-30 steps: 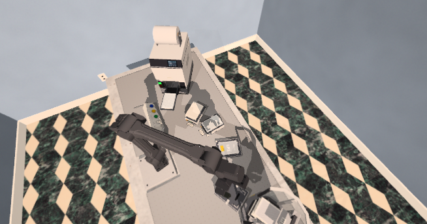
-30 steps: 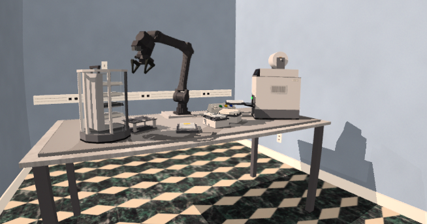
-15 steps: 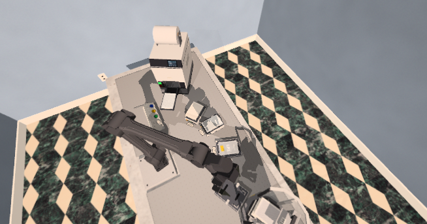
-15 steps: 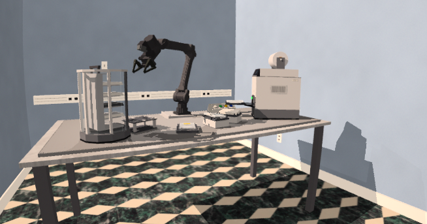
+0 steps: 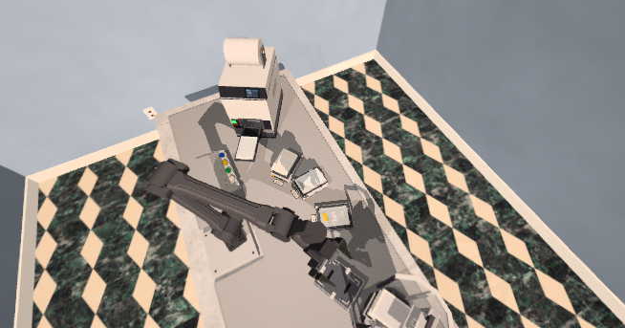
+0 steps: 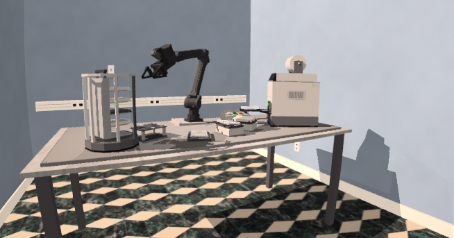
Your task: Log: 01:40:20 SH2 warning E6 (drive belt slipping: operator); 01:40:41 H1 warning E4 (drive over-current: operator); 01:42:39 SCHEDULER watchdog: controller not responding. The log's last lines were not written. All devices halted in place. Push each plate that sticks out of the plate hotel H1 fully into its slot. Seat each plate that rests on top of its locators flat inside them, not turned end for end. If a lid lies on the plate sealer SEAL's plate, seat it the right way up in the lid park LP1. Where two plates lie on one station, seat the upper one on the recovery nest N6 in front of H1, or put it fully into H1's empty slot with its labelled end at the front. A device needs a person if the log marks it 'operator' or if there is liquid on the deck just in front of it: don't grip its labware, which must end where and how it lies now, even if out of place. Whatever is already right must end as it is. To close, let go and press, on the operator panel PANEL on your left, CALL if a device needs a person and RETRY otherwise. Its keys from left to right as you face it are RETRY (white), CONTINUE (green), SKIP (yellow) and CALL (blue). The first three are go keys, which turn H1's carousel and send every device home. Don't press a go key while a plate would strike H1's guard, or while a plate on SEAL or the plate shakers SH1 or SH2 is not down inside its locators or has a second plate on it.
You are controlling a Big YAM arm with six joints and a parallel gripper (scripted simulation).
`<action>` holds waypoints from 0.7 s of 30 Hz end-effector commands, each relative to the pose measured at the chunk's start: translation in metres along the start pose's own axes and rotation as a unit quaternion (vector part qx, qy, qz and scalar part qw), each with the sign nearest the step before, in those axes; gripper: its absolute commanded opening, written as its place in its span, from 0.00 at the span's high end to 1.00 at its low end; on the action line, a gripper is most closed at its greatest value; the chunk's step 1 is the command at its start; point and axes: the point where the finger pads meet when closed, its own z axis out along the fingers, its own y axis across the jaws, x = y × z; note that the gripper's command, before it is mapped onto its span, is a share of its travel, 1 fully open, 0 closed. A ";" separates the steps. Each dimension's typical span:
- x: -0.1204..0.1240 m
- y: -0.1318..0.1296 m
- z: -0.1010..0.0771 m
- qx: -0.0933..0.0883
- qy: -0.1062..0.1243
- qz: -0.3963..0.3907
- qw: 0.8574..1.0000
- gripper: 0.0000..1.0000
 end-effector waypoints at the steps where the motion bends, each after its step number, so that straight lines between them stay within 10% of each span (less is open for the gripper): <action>1: 0.000 0.006 0.006 -0.003 -0.006 0.002 1.000 0.00; 21: -0.001 0.004 -0.001 -0.003 -0.005 0.002 1.000 0.00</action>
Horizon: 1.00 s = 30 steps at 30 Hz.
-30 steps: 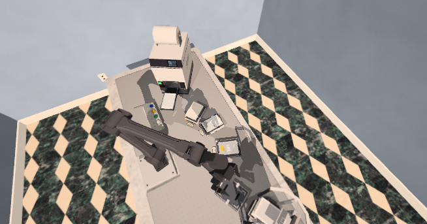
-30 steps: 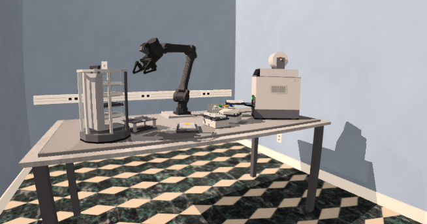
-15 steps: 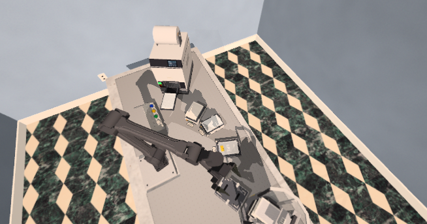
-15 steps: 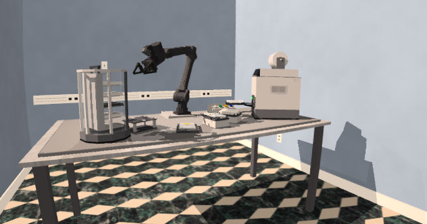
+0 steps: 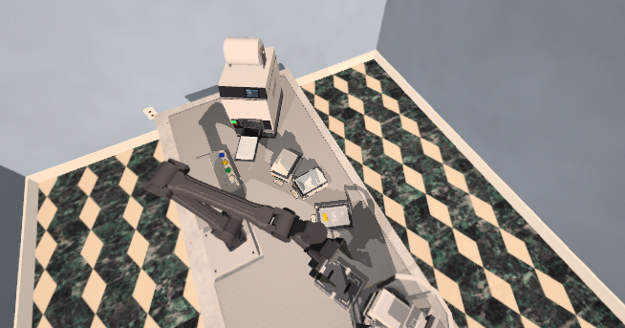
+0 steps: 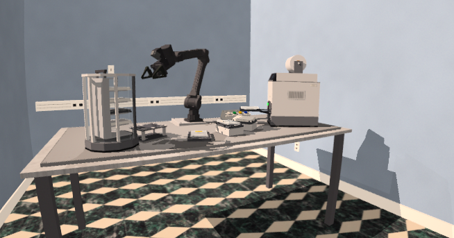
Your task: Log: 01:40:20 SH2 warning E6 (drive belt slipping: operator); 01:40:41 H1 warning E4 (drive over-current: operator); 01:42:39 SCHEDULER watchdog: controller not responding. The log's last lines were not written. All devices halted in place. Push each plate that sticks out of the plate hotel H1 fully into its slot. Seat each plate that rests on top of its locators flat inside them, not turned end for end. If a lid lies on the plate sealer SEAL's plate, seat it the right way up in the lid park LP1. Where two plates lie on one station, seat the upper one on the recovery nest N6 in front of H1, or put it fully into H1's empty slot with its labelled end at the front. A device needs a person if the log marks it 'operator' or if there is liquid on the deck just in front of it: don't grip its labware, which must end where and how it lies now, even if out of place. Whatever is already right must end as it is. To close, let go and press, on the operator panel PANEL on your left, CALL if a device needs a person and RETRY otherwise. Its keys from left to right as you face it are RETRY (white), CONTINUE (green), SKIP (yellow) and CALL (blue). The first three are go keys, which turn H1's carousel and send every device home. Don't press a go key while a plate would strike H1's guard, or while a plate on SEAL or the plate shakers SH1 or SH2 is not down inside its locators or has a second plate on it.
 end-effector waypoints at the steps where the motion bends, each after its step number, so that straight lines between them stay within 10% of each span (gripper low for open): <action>1: -0.001 0.003 -0.003 -0.003 -0.003 0.002 1.000 0.00; 30: 0.004 0.006 0.005 -0.004 -0.006 0.002 1.000 0.00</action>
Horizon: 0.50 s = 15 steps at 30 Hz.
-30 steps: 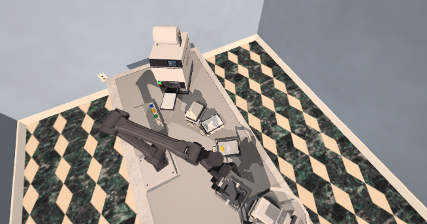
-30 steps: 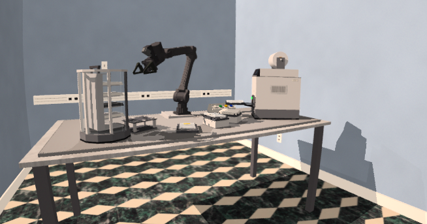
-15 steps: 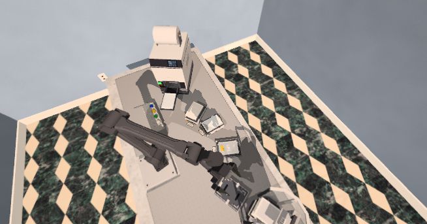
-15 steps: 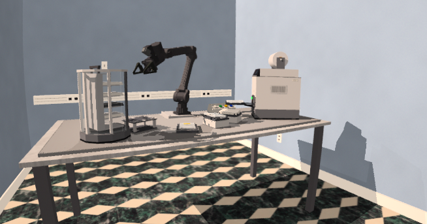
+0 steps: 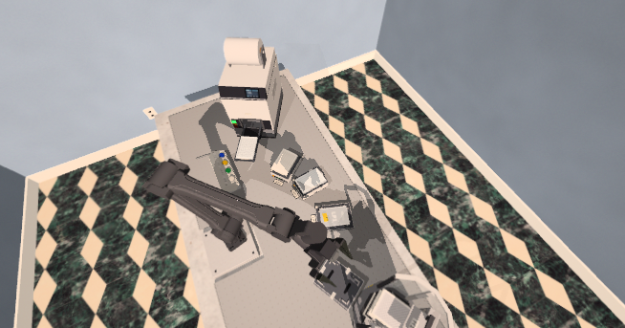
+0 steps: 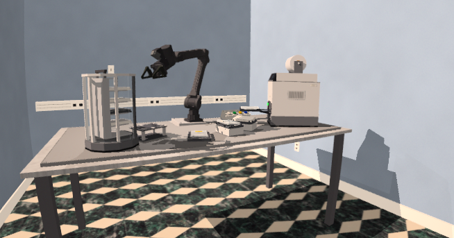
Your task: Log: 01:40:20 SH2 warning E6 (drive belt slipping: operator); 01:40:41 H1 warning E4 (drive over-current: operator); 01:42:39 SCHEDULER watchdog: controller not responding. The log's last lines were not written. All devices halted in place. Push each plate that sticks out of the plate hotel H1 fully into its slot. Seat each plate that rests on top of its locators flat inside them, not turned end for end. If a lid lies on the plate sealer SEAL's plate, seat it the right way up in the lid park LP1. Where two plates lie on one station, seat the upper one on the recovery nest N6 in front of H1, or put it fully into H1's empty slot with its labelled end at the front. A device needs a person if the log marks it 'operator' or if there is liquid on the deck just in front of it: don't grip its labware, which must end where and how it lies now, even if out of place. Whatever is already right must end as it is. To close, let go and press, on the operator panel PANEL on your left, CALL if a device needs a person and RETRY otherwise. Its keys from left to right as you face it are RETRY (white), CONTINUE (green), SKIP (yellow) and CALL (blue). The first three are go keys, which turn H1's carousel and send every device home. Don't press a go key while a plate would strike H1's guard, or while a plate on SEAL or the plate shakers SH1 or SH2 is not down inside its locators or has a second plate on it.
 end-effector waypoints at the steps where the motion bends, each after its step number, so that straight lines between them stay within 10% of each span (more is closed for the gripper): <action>1: 0.008 0.006 0.007 -0.004 -0.001 0.001 1.000 0.00; 15: 0.036 0.007 0.023 -0.004 -0.001 0.001 1.000 0.00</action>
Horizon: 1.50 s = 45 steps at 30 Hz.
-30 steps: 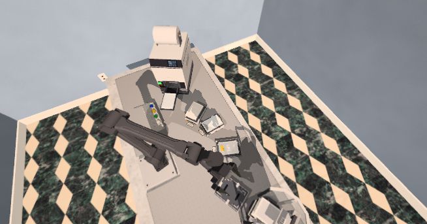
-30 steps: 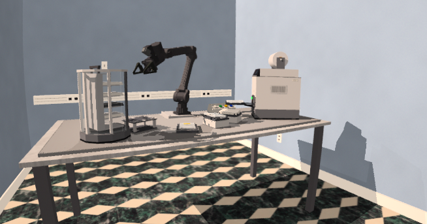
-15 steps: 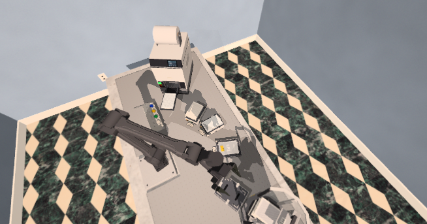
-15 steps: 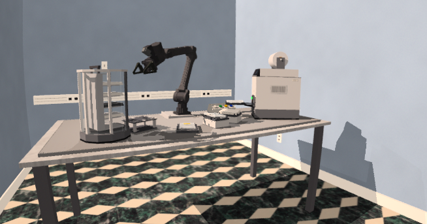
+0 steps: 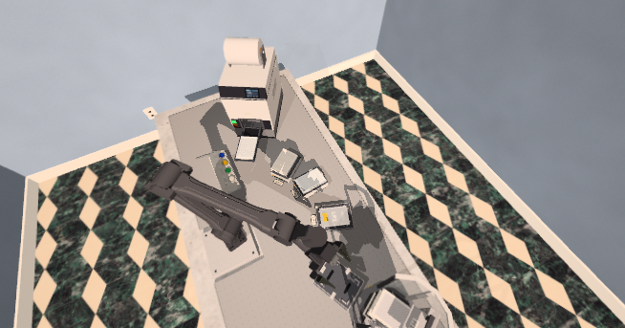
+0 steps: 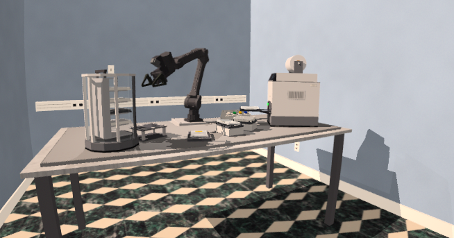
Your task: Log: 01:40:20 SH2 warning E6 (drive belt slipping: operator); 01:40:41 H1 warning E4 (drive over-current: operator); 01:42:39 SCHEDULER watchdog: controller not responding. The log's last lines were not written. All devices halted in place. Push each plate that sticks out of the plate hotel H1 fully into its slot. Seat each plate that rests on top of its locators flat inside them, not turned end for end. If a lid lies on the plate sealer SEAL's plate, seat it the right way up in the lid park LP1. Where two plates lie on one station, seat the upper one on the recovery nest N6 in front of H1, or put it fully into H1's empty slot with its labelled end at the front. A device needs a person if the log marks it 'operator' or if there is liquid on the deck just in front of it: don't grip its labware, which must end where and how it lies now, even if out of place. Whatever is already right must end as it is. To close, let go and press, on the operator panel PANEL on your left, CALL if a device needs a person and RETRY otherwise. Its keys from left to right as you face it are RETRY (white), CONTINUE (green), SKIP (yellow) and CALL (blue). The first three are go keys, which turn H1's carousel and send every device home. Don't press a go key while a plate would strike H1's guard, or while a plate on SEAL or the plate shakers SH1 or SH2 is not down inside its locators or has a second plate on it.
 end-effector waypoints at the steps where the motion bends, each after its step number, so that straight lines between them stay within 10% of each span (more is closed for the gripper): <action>1: -0.006 0.007 -0.005 -0.008 -0.017 0.004 1.000 0.00; 45: -0.012 0.004 0.000 -0.005 -0.022 0.005 1.000 0.00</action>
